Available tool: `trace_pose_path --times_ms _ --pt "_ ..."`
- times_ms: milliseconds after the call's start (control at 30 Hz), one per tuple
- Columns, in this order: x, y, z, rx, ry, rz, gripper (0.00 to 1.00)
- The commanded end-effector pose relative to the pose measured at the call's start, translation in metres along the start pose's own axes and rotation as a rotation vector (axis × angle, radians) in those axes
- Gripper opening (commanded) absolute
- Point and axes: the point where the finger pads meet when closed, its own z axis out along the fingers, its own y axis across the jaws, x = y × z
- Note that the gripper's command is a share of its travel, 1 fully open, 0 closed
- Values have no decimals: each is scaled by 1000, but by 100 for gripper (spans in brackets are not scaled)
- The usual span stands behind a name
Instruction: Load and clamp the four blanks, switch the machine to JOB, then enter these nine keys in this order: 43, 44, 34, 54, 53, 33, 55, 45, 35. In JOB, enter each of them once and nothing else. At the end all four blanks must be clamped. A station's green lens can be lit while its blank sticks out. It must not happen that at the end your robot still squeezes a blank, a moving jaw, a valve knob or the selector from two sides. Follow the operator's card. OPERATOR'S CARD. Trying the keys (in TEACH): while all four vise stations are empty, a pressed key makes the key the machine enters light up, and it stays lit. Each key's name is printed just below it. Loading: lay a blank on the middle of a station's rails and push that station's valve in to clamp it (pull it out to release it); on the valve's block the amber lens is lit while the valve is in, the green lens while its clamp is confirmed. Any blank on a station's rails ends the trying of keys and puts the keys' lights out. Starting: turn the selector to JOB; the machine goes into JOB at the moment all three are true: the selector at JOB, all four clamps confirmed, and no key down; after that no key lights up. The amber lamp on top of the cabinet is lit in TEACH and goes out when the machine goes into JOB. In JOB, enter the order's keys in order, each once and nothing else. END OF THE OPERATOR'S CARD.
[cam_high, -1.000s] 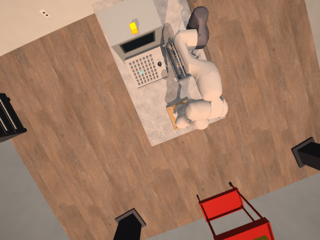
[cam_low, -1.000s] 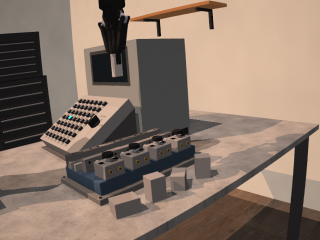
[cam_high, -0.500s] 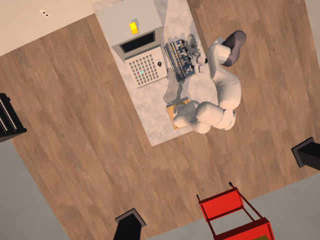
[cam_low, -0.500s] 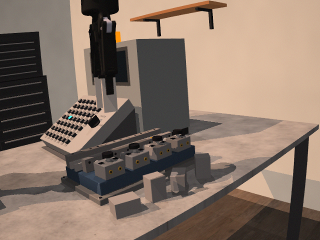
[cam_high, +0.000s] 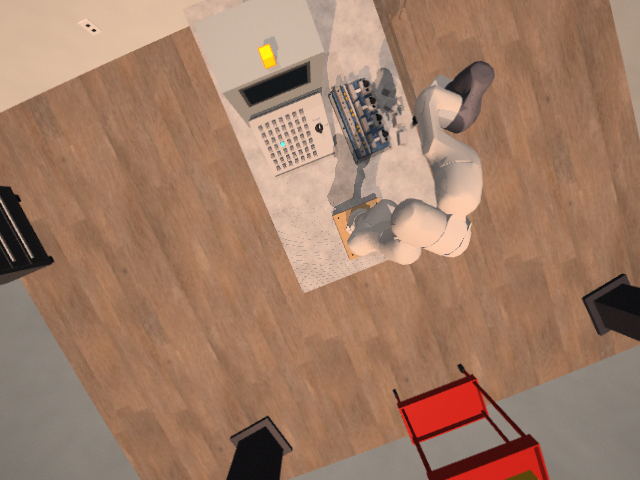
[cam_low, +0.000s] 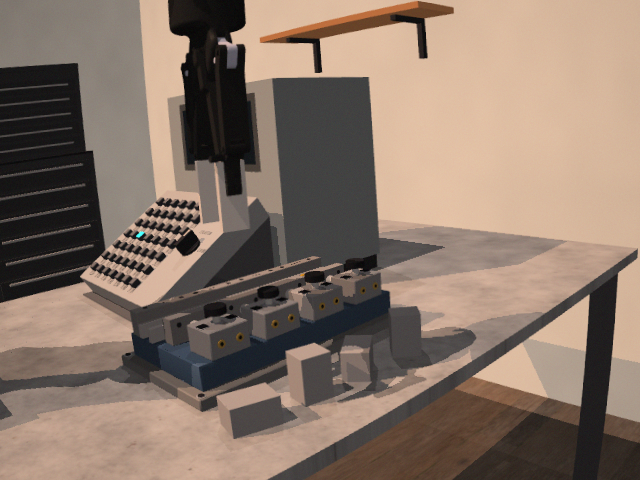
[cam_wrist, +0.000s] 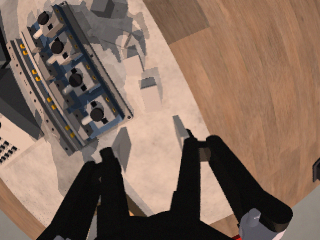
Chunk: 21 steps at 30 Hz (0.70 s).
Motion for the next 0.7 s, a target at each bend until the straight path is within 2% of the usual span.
trace_pose_path --times_ms 0,667 --pt "2 1 -1 1 5 -26 40" --pt "2 1 4 1 5 -27 40"
